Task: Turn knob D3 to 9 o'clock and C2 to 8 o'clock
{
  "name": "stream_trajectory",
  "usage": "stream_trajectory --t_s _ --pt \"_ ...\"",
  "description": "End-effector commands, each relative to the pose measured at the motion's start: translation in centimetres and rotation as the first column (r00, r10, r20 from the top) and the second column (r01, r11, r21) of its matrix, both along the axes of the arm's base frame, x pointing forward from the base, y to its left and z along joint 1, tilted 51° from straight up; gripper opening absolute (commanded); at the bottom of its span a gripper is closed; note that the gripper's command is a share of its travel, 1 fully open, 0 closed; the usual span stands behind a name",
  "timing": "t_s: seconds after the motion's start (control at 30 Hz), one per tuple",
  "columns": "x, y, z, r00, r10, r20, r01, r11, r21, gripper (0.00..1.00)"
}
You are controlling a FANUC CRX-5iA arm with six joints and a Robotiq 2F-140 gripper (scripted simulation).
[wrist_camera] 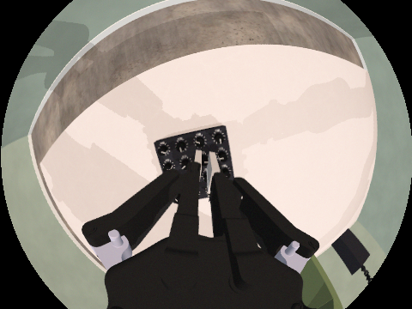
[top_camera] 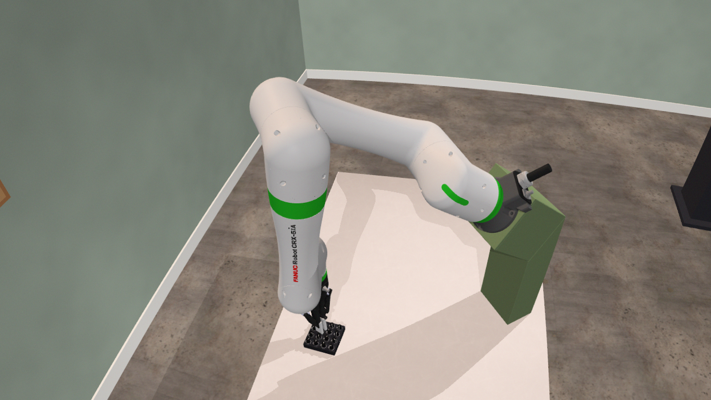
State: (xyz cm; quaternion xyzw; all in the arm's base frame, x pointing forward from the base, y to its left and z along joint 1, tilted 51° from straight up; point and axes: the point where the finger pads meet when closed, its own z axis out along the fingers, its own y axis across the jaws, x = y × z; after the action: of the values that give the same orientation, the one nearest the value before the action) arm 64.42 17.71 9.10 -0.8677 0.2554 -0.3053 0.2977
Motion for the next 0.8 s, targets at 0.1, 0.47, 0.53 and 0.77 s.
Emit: stream_trajectory --t_s 0.1,0.47,0.53,0.77 --pt "0.0 -0.02 0.0 0.993 0.104 0.05 -0.1 0.992 -0.079 0.05" --pt "0.0 -0.02 0.0 0.976 0.198 0.088 -0.18 0.967 -0.181 0.05" --pt "0.0 -0.02 0.0 0.972 0.214 0.094 -0.193 0.961 -0.198 0.05" --pt "0.0 -0.02 0.0 0.962 0.25 0.105 -0.22 0.946 -0.237 0.05"
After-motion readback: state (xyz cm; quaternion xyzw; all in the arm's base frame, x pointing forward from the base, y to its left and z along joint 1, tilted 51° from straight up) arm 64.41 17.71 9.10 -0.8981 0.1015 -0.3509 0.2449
